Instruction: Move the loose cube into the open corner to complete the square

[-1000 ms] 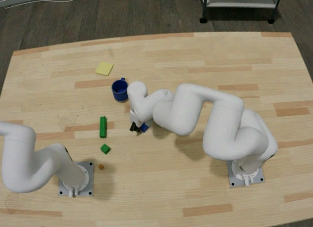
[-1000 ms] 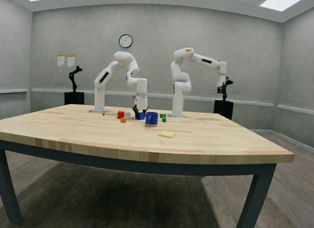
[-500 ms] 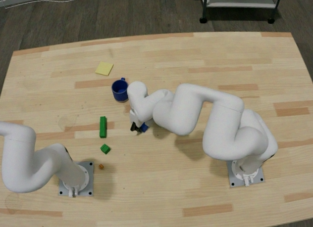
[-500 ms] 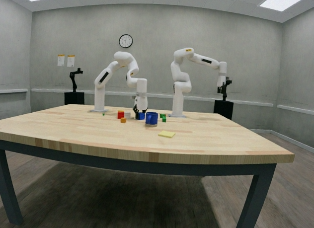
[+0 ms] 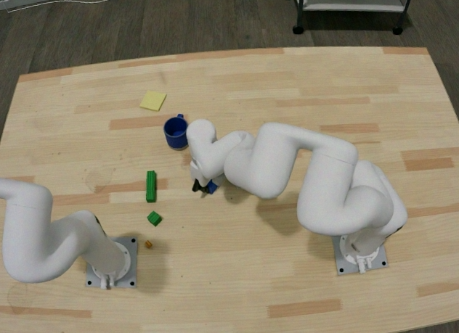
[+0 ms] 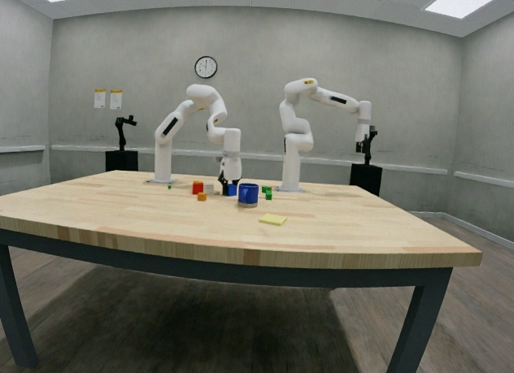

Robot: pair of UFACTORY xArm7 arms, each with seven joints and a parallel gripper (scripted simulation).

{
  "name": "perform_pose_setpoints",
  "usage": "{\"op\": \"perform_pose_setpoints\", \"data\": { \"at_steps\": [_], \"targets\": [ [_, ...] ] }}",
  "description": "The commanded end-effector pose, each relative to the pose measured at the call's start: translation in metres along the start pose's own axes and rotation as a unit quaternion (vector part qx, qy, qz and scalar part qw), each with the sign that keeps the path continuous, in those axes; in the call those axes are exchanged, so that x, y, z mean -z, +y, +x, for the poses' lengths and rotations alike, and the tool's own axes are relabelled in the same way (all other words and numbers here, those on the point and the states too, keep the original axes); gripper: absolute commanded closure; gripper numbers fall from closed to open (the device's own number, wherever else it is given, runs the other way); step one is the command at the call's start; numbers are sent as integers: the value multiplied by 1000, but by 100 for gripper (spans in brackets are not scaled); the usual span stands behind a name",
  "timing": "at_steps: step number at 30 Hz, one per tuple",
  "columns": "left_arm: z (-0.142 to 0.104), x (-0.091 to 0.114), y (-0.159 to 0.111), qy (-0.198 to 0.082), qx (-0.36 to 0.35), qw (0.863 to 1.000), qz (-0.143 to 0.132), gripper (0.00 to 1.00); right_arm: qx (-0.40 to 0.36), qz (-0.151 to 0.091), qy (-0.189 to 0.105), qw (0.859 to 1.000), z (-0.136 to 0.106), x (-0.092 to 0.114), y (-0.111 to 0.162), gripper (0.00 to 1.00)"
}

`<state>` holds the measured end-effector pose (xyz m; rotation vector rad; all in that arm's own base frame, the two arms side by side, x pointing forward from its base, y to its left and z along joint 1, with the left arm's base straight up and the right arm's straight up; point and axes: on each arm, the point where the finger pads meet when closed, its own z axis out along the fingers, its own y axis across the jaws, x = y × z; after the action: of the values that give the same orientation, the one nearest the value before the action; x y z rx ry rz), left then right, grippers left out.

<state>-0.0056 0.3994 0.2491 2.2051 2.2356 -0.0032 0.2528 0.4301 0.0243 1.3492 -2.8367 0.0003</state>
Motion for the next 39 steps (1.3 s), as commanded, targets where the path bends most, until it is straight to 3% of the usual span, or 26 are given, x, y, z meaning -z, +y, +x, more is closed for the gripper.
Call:
{"op": "perform_pose_setpoints", "data": {
  "at_steps": [1,30,39],
  "targets": [
    [1,1,0,1,0,1000,0,0,0,0,-1,1000,-1,1,0,100],
    [1,1,0,1,0,1000,0,0,0,0,-1,1000,-1,5,0,100],
    [1,1,0,1,0,1000,0,0,0,0,-1,1000,-1,18,0,100]
  ]
}}
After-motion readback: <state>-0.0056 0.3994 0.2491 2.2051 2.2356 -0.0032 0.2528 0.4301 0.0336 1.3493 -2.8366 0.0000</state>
